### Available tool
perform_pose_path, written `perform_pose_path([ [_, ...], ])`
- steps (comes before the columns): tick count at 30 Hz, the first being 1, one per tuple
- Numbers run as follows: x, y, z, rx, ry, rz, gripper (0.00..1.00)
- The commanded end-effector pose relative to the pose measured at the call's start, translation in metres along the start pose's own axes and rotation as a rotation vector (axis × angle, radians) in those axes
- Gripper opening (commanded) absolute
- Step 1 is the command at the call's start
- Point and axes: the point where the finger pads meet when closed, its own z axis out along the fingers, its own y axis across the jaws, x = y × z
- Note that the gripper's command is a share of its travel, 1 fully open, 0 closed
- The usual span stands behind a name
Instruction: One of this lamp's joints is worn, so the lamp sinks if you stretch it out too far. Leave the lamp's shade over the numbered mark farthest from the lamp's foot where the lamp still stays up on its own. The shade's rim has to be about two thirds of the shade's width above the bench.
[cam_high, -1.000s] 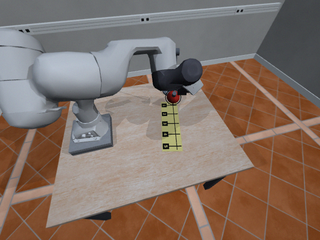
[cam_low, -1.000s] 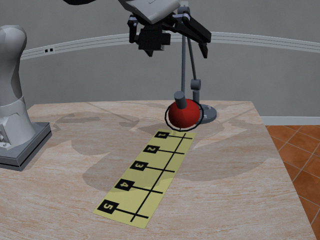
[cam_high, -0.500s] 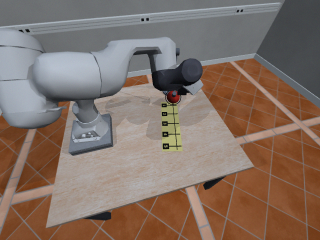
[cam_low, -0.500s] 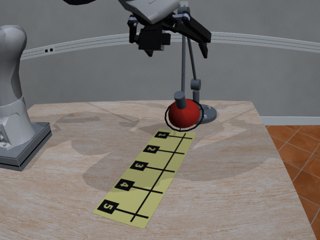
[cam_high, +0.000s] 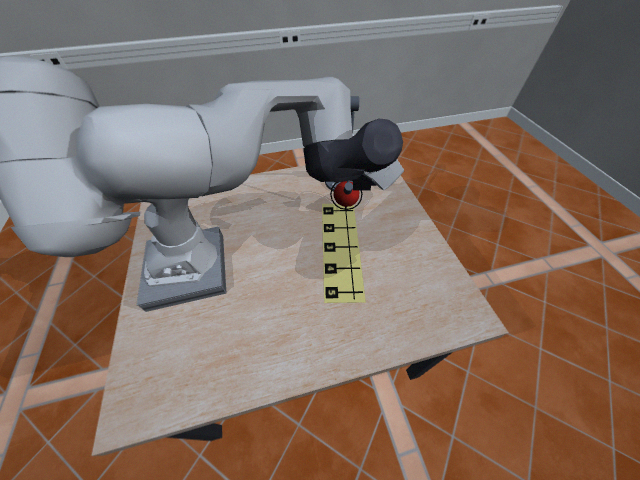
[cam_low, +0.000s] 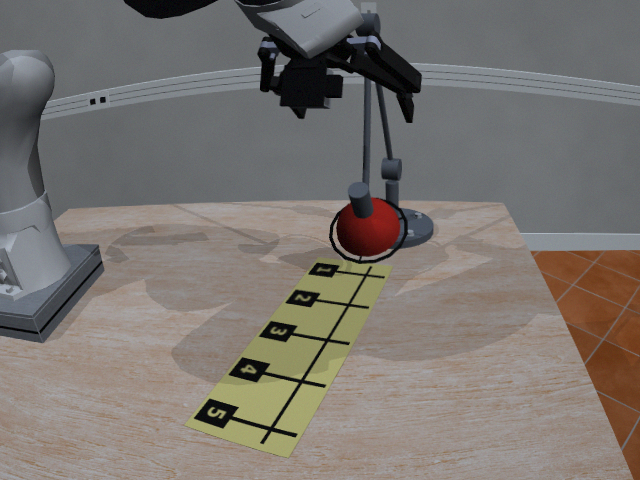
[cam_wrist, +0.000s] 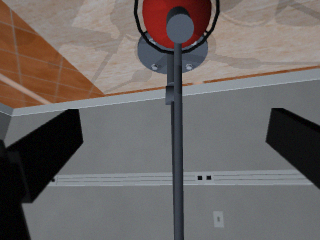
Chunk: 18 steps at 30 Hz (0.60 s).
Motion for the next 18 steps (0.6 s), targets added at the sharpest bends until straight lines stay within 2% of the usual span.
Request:
perform_pose_path([
  [1,-0.001,-0.002,0.009,0.007,0.002,0.000,1.00],
  [18,-0.002,0.007,0.050,-0.013,0.009,-0.002,1.00],
])
